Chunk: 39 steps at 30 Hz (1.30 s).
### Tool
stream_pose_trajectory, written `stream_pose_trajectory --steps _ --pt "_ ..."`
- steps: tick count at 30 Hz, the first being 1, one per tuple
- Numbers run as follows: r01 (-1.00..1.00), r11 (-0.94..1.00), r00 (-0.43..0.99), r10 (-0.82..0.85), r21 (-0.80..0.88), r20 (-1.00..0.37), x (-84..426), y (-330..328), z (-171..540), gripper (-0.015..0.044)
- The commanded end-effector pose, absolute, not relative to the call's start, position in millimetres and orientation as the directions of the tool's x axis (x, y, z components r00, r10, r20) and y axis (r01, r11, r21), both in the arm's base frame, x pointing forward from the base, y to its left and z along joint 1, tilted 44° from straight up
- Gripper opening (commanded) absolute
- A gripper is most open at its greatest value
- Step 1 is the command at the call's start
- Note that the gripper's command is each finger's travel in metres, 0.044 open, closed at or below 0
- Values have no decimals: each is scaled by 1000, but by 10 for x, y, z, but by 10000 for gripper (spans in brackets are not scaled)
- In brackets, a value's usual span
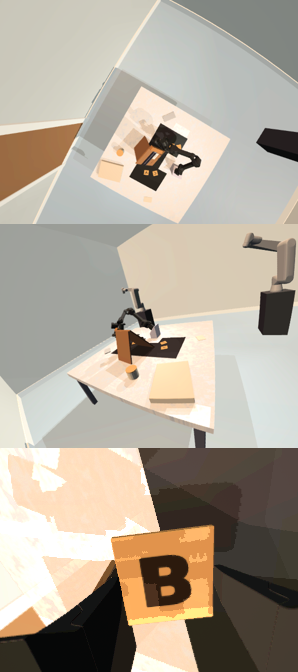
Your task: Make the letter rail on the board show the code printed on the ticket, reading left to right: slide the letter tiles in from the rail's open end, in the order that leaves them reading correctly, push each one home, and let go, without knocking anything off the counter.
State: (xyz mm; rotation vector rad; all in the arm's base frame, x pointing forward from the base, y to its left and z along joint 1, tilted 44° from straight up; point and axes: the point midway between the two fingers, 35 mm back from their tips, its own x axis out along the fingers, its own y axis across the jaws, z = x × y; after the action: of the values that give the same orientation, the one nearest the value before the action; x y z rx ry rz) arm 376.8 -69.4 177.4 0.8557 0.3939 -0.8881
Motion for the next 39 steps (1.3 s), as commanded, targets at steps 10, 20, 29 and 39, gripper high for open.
stream_pose_trajectory --steps 10,20,29,39 --pt "701 472 712 -428 534 -557 4046 -414 2088 0" --pt "612 560 787 -363 559 -498 4209 -209 2329 0" --pt "521 632 847 -300 573 -439 4332 -16 2560 0" --pt "381 718 913 -190 583 -362 4424 359 2869 0"
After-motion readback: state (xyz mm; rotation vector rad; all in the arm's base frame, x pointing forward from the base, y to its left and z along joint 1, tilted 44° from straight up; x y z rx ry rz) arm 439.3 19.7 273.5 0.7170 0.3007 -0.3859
